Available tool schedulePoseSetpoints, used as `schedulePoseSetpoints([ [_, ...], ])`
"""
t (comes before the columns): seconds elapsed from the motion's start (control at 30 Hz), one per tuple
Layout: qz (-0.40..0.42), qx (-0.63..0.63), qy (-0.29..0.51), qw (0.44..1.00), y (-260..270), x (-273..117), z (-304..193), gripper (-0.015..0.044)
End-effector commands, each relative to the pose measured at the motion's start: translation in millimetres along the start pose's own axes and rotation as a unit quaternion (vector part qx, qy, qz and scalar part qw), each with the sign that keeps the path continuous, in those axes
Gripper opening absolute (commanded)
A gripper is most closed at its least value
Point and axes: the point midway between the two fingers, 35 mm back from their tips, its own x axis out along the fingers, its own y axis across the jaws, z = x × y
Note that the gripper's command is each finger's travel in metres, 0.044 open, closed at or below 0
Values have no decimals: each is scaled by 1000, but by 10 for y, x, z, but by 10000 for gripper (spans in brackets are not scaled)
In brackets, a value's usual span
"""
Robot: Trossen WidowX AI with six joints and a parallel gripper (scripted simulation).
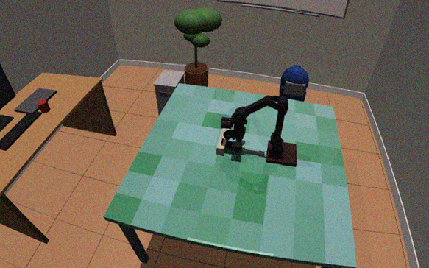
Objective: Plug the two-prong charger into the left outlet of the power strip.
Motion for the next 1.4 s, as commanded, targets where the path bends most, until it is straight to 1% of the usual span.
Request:
schedulePoseSetpoints([
  [0.0, 1, 1, 1, 1000, 5, 15, -58, 440],
  [0.27, 1, 1, 2, 1000, 4, 28, -150, 440],
  [0.33, -6, 5, -19, 1000, 0, -30, -94, 440],
  [0.47, -28, 43, -132, 990, 5, -310, -11, 440],
  [0.6, -30, 89, -251, 963, 12, -631, 32, 440],
  [0.67, -27, 106, -289, 951, 14, -741, 35, 440],
  [1.37, -26, 108, -294, 949, 14, -755, 35, 440],
])
